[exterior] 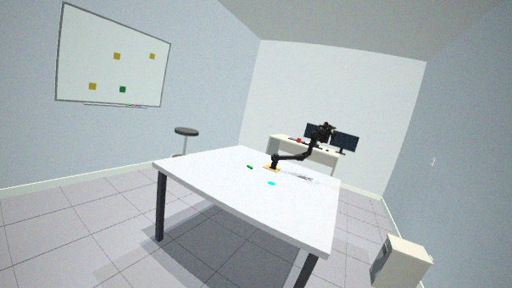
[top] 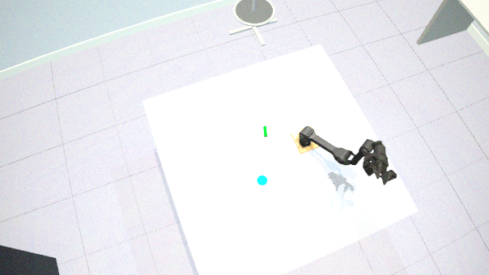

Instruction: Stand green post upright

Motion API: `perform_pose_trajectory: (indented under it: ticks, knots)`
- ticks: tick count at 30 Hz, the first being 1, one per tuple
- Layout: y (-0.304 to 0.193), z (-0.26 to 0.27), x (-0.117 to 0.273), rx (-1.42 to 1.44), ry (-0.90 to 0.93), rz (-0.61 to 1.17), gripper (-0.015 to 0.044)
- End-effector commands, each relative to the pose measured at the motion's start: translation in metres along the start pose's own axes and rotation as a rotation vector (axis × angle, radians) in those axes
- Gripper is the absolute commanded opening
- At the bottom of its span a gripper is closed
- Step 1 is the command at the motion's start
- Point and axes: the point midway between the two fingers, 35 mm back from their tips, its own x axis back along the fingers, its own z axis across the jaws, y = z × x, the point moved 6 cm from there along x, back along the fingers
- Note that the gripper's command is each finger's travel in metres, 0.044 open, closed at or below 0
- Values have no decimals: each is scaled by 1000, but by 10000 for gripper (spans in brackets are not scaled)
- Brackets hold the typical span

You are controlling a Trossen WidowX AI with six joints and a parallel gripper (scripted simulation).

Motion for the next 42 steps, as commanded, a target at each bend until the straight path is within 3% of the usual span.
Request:
perform_pose_trajectory:
  ticks: [1, 22, 42]
  knots:
    - [-14, 29, 8, -75, 37, 67, 233]
    - [-47, 185, 60, -473, 289, 342, 233]
    - [-7, 337, 125, -863, 642, 529, 233]
